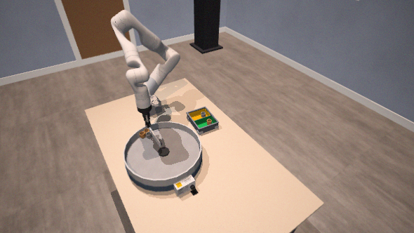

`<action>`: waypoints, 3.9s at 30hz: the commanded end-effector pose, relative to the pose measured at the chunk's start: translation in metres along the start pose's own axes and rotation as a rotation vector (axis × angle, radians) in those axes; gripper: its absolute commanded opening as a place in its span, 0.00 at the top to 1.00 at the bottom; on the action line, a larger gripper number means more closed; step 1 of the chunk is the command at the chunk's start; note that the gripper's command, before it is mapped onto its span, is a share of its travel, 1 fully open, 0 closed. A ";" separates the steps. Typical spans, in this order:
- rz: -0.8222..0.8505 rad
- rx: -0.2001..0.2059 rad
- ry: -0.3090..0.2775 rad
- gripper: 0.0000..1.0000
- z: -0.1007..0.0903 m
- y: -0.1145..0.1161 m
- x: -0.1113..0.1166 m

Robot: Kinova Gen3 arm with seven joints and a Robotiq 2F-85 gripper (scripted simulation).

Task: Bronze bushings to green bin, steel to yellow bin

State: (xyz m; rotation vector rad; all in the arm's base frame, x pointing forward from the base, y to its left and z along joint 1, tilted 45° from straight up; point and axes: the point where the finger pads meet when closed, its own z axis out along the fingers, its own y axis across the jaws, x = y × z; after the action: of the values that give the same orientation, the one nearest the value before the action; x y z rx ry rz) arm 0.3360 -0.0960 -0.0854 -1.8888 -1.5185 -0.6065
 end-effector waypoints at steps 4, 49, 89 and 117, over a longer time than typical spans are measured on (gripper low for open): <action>-0.004 -0.008 -0.010 1.00 -0.005 -0.005 0.014; -0.138 -0.008 -0.010 1.00 -0.004 -0.106 0.272; -0.160 -0.007 -0.010 1.00 -0.004 -0.122 0.312; -0.163 -0.007 -0.011 1.00 0.026 -0.121 0.310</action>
State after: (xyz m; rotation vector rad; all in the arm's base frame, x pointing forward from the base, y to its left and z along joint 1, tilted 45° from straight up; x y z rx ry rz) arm 0.2910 0.1391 0.1408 -1.7980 -1.6813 -0.6828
